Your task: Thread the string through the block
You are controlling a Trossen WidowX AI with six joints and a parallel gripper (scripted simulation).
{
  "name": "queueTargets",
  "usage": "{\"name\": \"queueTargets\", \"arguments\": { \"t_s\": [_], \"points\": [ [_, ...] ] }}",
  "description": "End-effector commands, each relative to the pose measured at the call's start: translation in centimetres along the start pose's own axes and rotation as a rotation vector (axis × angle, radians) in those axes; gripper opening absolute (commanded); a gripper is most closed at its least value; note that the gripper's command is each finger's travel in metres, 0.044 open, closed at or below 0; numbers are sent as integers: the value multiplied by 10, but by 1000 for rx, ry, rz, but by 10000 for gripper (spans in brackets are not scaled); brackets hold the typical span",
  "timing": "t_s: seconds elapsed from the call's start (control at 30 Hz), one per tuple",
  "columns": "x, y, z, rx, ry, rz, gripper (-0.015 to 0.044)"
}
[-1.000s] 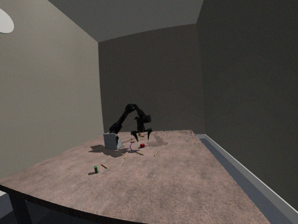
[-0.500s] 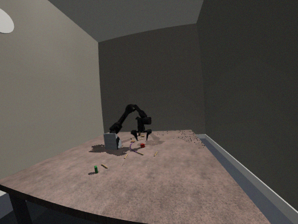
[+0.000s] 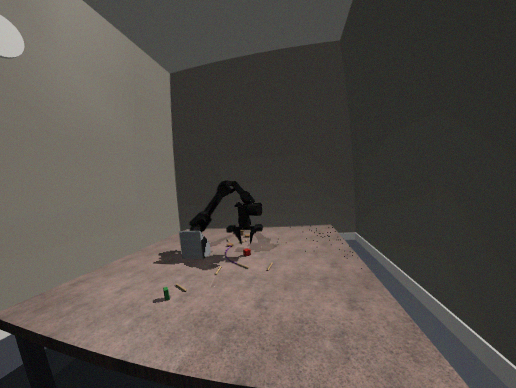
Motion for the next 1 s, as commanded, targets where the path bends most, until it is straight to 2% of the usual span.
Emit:
{"name": "queueTargets", "arguments": {
  "t_s": [0.0,0.23,0.77,0.97],
  "points": [
    [0,0,0,0,0,0,184],
    [0,0,0,0,0,0,0],
    [0,0,0,0,0,0,0],
    [0,0,0,0,0,0,157]
  ]
}}
Point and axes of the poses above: the point midway between the two fingers, 35 mm back from their tips, its own x axis out along the fingers, its own y axis across the jaws, z = x × y, the point moved 2 cm from there along -x, back along the fingers, and after that the axes turned 8 degrees about x, right-handed, at the moved point
